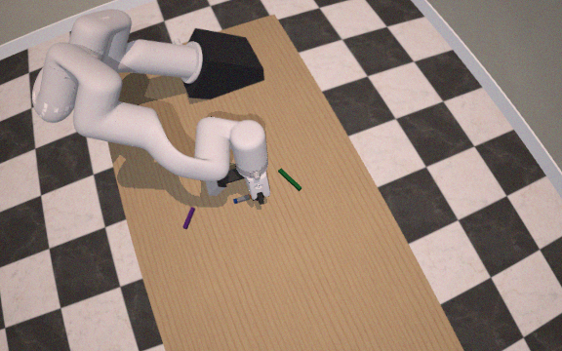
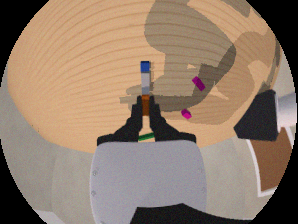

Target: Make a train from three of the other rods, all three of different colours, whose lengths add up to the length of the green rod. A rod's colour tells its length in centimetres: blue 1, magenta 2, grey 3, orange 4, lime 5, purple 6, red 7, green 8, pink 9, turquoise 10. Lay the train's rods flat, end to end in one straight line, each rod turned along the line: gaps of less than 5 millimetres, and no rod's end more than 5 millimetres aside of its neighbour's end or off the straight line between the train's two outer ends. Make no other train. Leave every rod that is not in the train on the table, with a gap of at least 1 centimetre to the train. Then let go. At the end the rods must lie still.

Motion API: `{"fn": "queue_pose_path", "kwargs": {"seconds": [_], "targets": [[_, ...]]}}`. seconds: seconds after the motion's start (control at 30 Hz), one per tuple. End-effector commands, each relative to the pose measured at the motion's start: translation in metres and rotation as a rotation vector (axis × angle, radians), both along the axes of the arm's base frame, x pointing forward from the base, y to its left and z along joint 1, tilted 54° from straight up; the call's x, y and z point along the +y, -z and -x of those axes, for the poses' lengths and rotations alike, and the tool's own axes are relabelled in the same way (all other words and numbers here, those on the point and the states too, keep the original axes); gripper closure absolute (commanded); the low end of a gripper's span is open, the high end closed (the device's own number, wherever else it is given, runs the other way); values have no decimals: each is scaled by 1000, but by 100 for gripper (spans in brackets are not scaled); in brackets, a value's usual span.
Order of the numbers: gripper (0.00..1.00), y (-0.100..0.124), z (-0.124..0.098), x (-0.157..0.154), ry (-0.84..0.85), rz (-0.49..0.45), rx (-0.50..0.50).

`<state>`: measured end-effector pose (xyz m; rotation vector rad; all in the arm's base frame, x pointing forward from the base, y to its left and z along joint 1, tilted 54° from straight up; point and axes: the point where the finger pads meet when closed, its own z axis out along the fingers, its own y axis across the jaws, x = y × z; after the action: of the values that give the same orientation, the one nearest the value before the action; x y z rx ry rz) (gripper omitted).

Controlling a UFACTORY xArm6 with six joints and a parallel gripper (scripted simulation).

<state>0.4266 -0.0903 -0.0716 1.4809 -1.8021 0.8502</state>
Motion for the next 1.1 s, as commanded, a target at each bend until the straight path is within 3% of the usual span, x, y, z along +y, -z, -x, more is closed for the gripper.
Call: {"fn": "queue_pose_path", "kwargs": {"seconds": [0.0,0.37,0.87,1.07], "targets": [[96,-1,-1,1,-2,-1,-3],[96,-1,-1,1,-2,-1,-3],[76,-1,-1,1,-2,-1,-3],[76,-1,-1,1,-2,-1,-3]]}}
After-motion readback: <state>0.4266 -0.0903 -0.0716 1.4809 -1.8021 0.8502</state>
